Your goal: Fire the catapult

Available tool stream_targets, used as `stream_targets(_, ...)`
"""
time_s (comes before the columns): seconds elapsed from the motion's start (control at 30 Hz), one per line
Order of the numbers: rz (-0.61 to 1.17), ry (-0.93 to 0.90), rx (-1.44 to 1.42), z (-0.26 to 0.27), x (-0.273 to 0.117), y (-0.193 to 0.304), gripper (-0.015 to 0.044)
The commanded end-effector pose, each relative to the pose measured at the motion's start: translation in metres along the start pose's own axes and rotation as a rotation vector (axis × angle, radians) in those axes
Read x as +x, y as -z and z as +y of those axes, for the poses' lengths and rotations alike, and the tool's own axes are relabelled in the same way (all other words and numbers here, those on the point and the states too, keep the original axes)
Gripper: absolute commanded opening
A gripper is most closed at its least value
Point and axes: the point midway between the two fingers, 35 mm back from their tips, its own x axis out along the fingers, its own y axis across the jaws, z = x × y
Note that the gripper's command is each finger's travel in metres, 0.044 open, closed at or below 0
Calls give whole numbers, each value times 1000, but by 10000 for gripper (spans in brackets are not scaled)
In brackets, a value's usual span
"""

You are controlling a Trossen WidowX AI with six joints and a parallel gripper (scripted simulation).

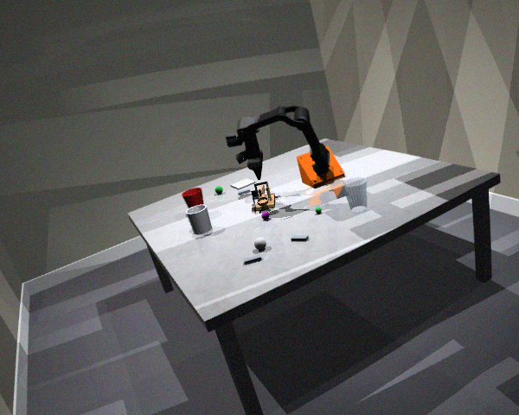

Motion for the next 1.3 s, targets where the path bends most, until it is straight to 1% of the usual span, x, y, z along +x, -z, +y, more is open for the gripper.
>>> stream_targets(0.0, 2, 3, 166, -1, -1, 0, 440)
stream_targets(1.27, 5, 6, 1475, -2, -7, 2, 440)
